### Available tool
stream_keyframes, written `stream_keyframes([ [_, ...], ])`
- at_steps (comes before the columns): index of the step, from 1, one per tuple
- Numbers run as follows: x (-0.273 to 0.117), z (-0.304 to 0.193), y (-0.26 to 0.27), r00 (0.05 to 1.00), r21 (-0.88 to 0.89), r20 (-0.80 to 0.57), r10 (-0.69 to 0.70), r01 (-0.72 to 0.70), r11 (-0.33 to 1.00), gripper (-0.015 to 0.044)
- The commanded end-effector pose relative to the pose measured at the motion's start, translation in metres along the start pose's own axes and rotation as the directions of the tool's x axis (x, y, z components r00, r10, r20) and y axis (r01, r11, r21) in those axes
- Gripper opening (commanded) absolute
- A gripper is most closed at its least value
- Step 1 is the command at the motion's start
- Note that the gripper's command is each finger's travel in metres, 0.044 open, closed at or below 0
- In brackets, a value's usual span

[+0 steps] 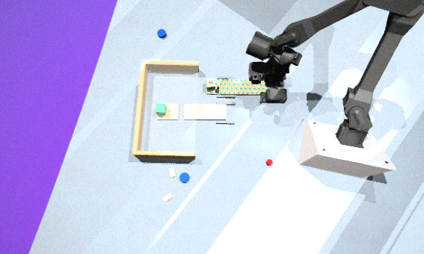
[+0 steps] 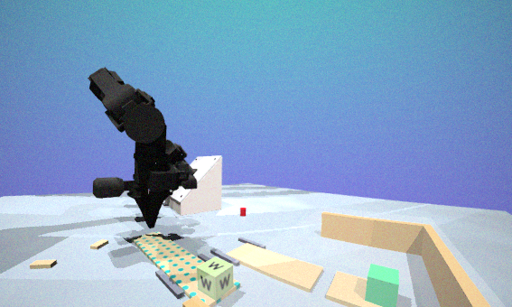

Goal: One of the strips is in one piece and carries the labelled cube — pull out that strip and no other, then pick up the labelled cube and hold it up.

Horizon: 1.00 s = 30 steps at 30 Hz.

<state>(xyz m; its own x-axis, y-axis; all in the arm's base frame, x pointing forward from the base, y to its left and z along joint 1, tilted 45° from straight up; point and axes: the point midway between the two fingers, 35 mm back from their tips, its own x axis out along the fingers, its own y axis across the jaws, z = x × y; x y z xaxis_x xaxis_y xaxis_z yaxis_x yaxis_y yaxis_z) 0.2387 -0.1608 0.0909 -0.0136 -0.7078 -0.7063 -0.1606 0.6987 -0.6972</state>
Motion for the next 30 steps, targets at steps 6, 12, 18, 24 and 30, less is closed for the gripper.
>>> stream_keyframes([
  [6, -0.018, 0.017, -0.003, 1.0, -0.043, 0.001, -0.007, 0.007, 0.999, 0.0079],
  [12, -0.021, 0.041, -0.005, 1.0, -0.075, 0.002, -0.006, 0.006, 0.997, 0.0236],
  [18, -0.024, 0.062, -0.006, 1.0, -0.074, 0.003, -0.006, 0.006, 0.997, 0.0394],
  [24, -0.027, 0.083, -0.007, 1.0, -0.073, 0.004, -0.006, 0.006, 0.997, 0.044],
  [30, -0.03, 0.104, -0.007, 1.0, -0.072, 0.005, -0.006, 0.006, 0.997, 0.044],
])
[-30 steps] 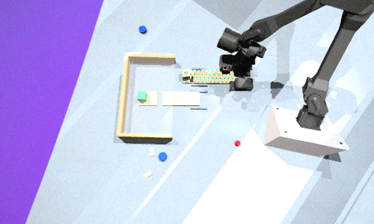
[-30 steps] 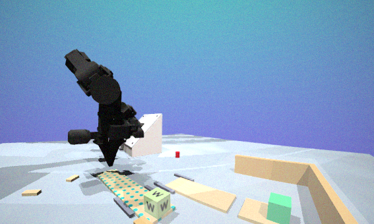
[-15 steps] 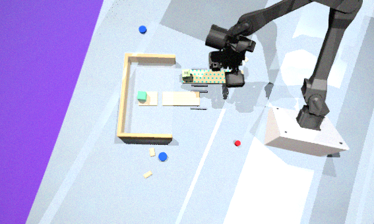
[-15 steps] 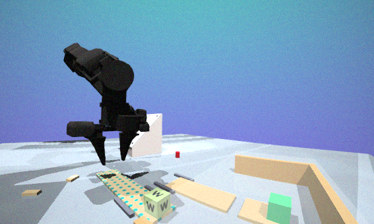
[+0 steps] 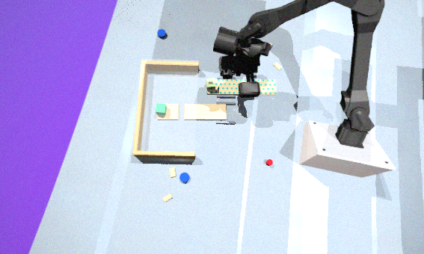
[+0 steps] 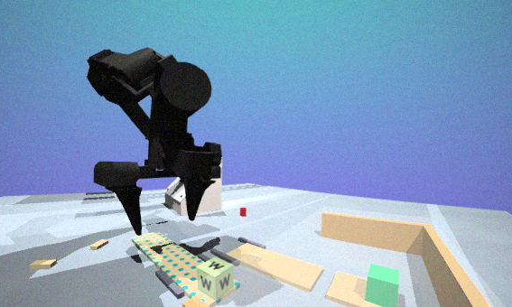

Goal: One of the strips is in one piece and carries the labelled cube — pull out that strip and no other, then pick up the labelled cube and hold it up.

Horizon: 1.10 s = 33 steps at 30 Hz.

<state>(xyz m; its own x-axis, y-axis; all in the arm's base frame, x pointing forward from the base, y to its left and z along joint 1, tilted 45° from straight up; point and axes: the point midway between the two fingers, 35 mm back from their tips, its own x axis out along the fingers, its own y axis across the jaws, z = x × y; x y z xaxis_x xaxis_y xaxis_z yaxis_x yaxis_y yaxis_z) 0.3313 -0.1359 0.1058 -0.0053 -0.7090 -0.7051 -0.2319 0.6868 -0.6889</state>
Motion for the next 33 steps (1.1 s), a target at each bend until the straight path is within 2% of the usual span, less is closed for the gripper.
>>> stream_keyframes([
  [1, -0.001, 0.015, -0.001, 1.0, 0.0, -0.003, -0.003, 0.003, 1.0, 0.044],
  [28, -0.012, 0.108, -0.006, 1.0, 0.004, 0.001, -0.002, 0.002, 1.0, 0.044],
  [33, -0.006, 0.109, -0.006, 1.0, 0.004, 0.001, -0.002, 0.002, 1.0, 0.0309],
])
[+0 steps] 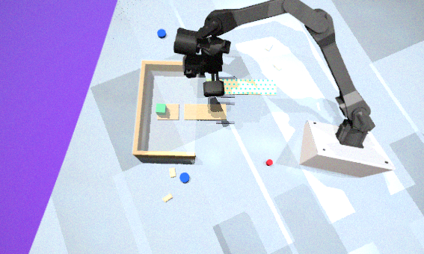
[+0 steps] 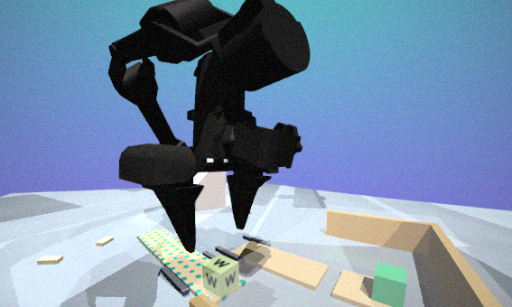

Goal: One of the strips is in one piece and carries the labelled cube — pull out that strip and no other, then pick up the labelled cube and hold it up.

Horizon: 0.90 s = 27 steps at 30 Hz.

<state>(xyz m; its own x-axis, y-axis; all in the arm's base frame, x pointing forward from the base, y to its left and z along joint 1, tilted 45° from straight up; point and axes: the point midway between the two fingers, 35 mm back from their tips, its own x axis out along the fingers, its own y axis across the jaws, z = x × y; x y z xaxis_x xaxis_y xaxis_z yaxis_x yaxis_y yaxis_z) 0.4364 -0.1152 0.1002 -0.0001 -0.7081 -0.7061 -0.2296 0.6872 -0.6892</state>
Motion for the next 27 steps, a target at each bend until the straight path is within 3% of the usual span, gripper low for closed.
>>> stream_keyframes([
  [1, 0.007, 0.002, 0.0, 1.0, 0.002, -0.005, -0.002, 0.002, 1.0, 0.0282],
  [3, 0.01, 0.003, 0.0, 1.0, 0.002, -0.005, -0.002, 0.002, 1.0, 0.025],
  [27, 0.049, 0.003, 0.0, 1.0, 0.002, -0.005, -0.004, 0.004, 1.0, 0.025],
])
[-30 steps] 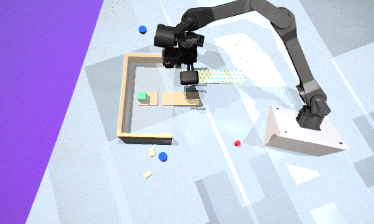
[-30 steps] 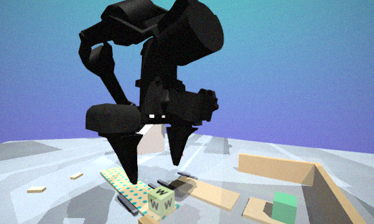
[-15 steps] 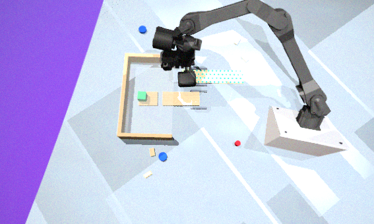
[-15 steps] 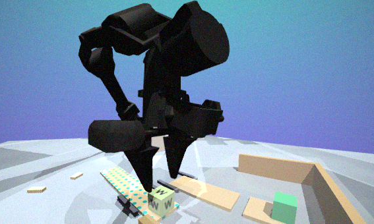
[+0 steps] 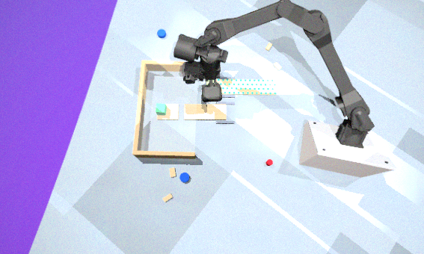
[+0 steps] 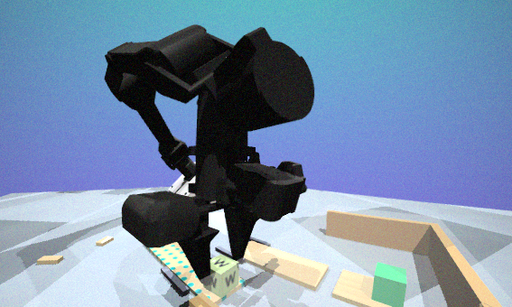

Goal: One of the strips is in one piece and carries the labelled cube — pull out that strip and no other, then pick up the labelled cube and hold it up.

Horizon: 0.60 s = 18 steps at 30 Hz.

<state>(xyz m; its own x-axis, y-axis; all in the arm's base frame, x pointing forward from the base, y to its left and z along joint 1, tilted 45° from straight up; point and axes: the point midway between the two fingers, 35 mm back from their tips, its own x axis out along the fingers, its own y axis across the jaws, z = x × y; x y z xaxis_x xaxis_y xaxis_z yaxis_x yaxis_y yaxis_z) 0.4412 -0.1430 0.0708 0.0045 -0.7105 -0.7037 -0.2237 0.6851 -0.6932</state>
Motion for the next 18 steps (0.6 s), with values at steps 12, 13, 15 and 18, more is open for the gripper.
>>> stream_keyframes([
  [12, 0.0116, -0.0017, -0.0001, 1.0, 0.0, -0.004, 0.0, 0.0, 1.0, 0.0224],
  [13, 0.0116, -0.0017, -0.0001, 1.0, 0.0, -0.004, 0.0, 0.0, 1.0, 0.0198],
  [15, 0.0116, -0.0017, -0.0001, 1.0, 0.0, -0.004, 0.0, 0.0, 1.0, 0.0145],
  [18, 0.0116, -0.0017, -0.0001, 1.0, 0.0, -0.004, 0.0, 0.0, 1.0, 0.0125],
])
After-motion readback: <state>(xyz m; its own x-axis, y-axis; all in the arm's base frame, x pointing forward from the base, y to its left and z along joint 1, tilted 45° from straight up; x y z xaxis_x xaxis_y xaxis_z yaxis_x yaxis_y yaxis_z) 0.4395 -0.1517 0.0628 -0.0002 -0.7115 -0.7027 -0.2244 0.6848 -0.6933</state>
